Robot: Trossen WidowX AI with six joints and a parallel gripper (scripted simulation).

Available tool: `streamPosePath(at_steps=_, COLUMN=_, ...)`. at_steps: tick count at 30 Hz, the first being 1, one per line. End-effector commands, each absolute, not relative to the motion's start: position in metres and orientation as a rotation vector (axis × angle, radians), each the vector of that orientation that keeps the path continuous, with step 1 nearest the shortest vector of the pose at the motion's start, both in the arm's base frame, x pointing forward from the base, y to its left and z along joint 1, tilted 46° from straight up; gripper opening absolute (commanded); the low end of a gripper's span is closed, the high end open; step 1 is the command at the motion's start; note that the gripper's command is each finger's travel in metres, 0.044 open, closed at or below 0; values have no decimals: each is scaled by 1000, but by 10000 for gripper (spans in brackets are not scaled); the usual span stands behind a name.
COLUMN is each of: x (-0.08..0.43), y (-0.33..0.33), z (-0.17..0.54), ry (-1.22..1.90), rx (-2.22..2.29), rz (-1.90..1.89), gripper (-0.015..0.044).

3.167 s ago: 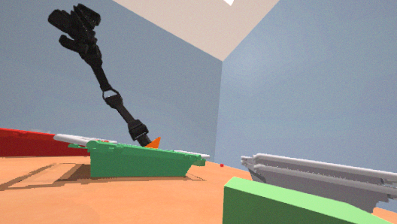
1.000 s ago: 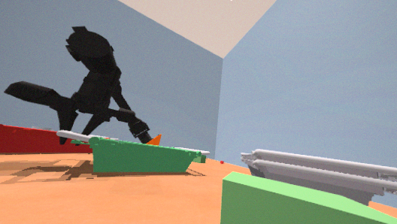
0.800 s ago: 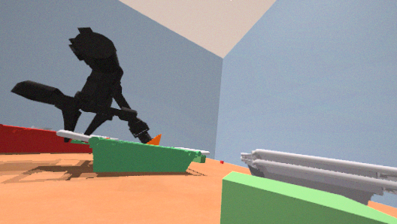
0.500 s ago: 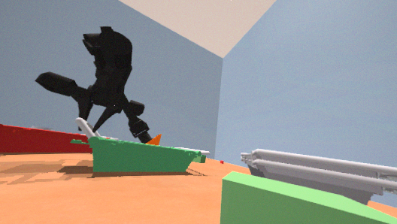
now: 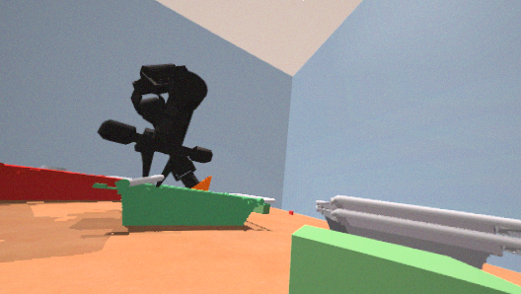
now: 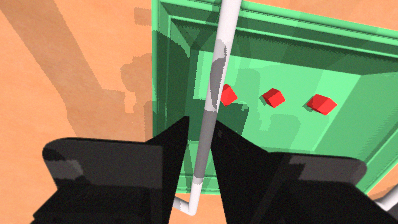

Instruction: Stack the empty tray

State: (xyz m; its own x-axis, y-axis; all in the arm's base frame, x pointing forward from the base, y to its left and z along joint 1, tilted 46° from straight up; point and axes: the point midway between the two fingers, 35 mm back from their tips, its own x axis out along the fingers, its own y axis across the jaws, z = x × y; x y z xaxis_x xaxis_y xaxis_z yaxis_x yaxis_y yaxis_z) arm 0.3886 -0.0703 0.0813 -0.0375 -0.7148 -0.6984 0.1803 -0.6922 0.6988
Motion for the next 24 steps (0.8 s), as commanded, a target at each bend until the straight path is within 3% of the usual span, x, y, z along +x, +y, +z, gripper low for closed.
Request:
streamPosePath(at_steps=1, x=388, y=-68, z=80, ry=-576, rx=1613, rz=-1789, gripper=87)
streamPosePath(at_steps=9, x=390, y=-42, z=113, ry=-504, rx=1630, rz=-1768, gripper=87)
streamPosePath(at_steps=24, x=389, y=-47, z=105, ry=-513, rx=1615, rz=-1771, gripper=87)
